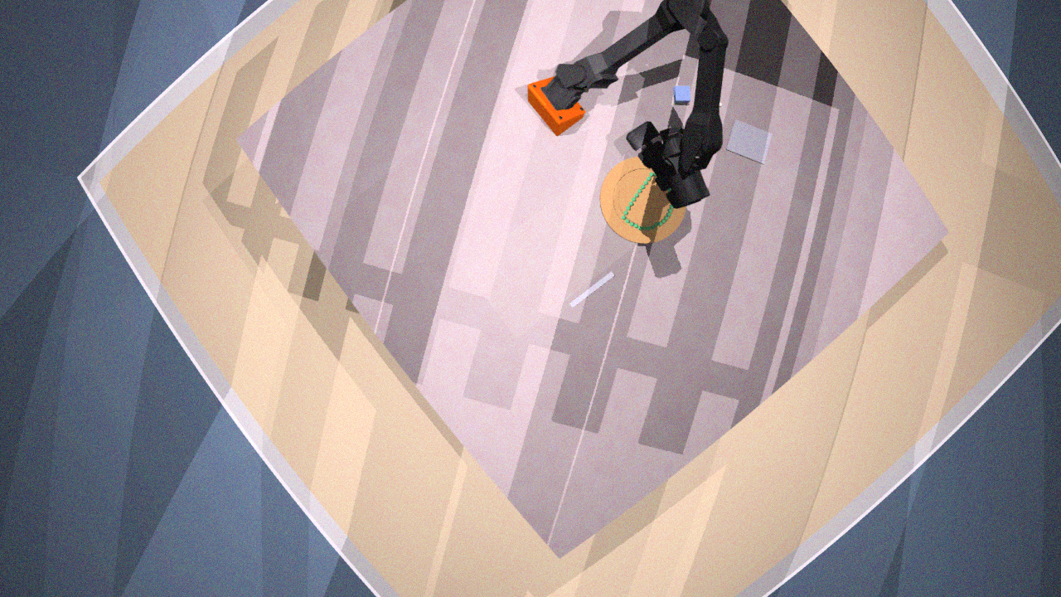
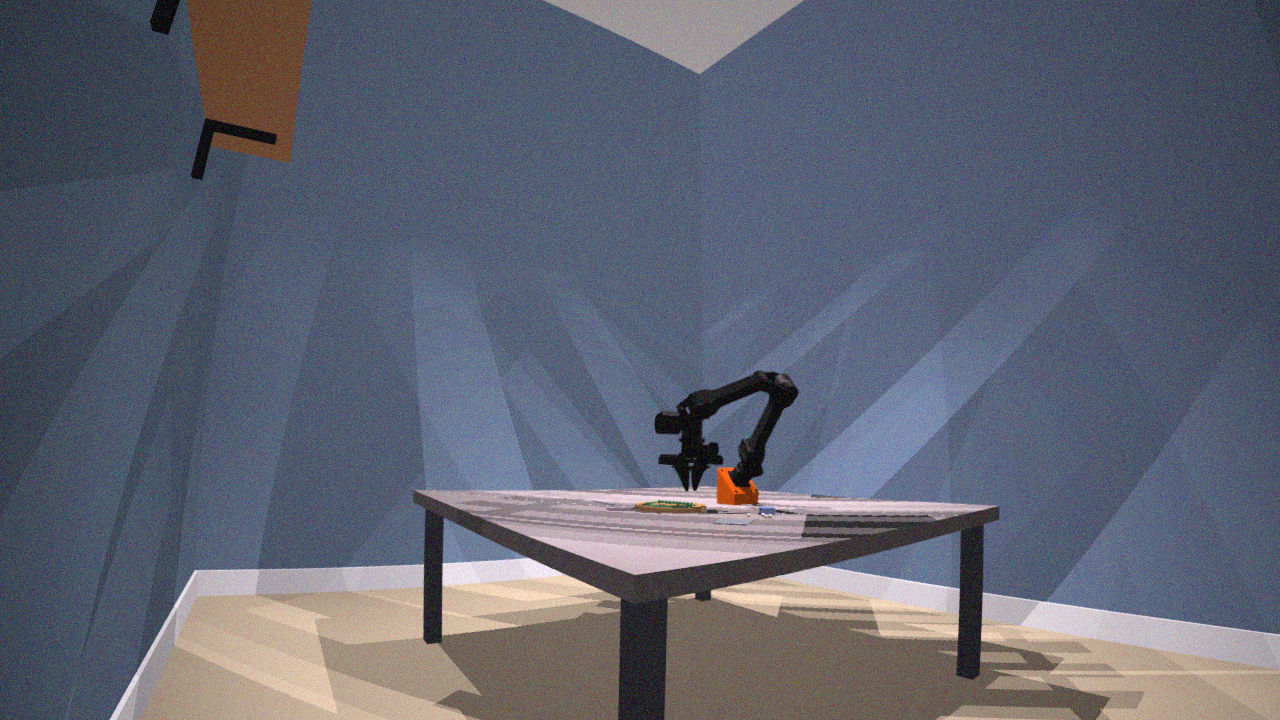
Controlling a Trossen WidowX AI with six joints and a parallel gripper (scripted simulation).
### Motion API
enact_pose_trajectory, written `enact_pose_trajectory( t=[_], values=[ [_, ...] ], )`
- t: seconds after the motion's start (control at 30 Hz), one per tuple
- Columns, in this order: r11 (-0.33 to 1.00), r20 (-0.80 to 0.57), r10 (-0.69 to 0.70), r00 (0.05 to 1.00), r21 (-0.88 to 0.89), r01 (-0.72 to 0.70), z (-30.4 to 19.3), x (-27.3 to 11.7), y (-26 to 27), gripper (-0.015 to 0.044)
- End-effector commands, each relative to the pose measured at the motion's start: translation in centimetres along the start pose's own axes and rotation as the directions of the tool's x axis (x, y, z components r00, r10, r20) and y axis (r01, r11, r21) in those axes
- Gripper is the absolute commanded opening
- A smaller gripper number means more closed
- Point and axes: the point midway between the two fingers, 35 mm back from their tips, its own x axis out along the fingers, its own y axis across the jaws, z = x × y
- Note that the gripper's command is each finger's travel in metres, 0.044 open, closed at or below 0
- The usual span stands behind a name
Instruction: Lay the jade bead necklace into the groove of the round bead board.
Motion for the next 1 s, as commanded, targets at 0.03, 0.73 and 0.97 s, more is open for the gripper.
enact_pose_trajectory(
  t=[0.03,0.73,0.97],
  values=[
    [1.0,0.004,0.002,1.0,-0.019,-0.002,0.1,0.7,0.2,0.012],
    [1.0,0.004,0.0,1.0,-0.021,0.0,0.1,3.2,0.1,0.012],
    [1.0,0.006,0.002,1.0,-0.02,-0.002,0.2,4.0,0.2,0.012]
  ],
)
